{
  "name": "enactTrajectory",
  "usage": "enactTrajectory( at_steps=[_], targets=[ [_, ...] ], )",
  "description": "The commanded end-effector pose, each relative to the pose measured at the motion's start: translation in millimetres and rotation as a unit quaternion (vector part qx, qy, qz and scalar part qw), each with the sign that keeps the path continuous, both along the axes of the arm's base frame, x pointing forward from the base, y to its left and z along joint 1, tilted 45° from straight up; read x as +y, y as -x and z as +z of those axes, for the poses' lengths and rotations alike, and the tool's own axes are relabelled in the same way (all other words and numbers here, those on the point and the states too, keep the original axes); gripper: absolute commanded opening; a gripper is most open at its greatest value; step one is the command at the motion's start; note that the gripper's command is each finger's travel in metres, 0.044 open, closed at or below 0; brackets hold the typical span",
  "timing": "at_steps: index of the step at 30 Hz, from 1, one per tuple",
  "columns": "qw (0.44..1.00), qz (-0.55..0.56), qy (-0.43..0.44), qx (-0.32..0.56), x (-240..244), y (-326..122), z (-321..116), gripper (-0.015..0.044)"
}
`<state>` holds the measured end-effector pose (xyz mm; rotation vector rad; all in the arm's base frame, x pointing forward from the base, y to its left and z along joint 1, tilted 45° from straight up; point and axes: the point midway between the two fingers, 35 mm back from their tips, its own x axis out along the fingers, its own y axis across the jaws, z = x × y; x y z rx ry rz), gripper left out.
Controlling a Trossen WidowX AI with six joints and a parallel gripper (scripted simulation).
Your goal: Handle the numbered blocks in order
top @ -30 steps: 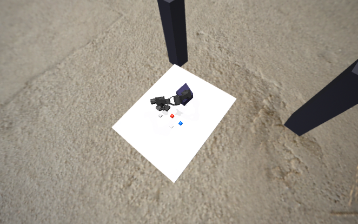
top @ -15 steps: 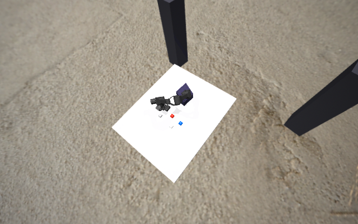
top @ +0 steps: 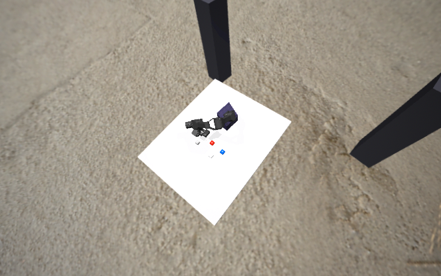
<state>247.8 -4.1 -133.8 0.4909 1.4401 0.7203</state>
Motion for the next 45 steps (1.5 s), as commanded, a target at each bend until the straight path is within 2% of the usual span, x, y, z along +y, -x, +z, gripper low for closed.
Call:
enactTrajectory(
  at_steps=[1, 7, 9, 13, 18, 31, 38, 45],
  targets=[
    [1.0, -0.001, 0.0, -0.001, -17, -1, 16, 0.04],
    [1.0, -0.001, 0.0, -0.001, -25, -1, 25, 0.04],
    [1.0, -0.001, 0.001, -0.001, -35, -3, 33, 0.0348],
    [1.0, -0.001, 0.003, -0.001, -81, -3, 80, 0.0242],
    [1.0, -0.001, 0.002, -0.001, -83, -2, 82, 0.012],
    [1.0, -0.002, 0.006, 0.0, -77, -8, 90, 0.012],
    [1.0, -0.008, 0.024, 0.0, -3, -37, 171, 0.012],
    [1.0, -0.006, 0.01, -0.002, 77, -22, 244, 0.012]
  ],
)
